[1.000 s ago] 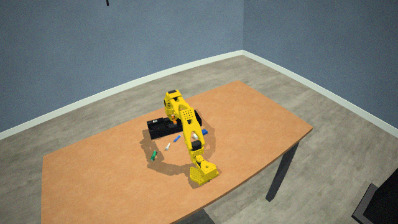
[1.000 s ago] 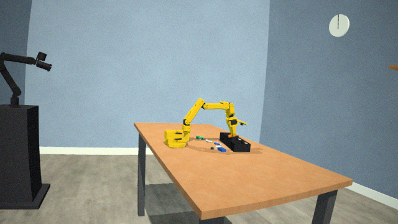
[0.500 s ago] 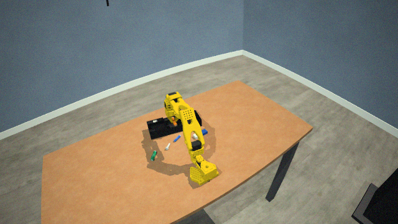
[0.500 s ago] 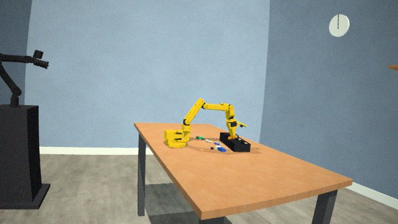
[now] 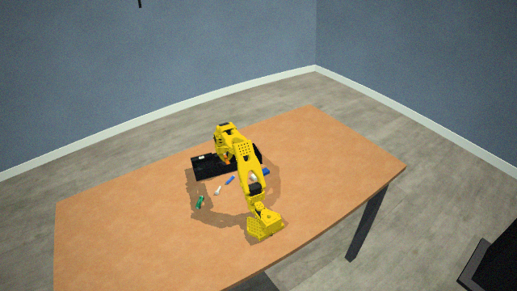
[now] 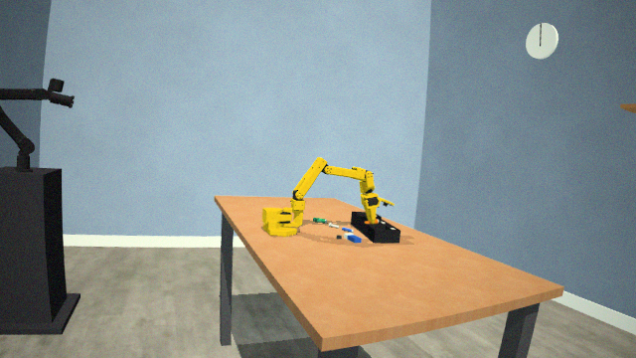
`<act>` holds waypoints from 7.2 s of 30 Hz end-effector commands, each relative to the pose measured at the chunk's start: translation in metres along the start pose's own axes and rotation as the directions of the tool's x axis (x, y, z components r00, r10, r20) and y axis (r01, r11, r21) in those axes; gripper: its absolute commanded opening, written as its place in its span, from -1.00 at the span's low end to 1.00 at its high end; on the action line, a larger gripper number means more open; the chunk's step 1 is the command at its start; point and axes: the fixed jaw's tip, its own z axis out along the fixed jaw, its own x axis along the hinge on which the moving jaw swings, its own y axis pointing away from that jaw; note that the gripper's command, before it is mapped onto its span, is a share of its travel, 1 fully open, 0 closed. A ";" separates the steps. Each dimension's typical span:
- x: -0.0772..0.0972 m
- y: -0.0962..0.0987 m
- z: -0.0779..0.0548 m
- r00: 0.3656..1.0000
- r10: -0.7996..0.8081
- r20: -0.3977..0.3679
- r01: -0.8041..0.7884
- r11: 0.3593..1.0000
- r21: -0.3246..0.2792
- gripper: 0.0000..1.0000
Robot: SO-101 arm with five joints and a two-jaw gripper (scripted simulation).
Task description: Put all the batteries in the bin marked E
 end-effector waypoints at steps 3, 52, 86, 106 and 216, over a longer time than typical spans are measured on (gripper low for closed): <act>-0.015 -0.002 -0.023 0.992 0.014 0.129 -0.014 1.000 -0.001 -1.00; -0.013 -0.002 -0.011 0.992 0.014 0.129 -0.014 1.000 -0.001 -1.00; -0.012 -0.002 -0.005 0.992 0.014 0.129 -0.014 1.000 -0.001 -0.82; -0.012 -0.002 -0.006 0.992 0.014 0.129 -0.014 1.000 -0.001 -0.68; 0.101 0.126 -0.061 -0.559 -0.819 0.131 0.820 -0.569 -0.057 -0.59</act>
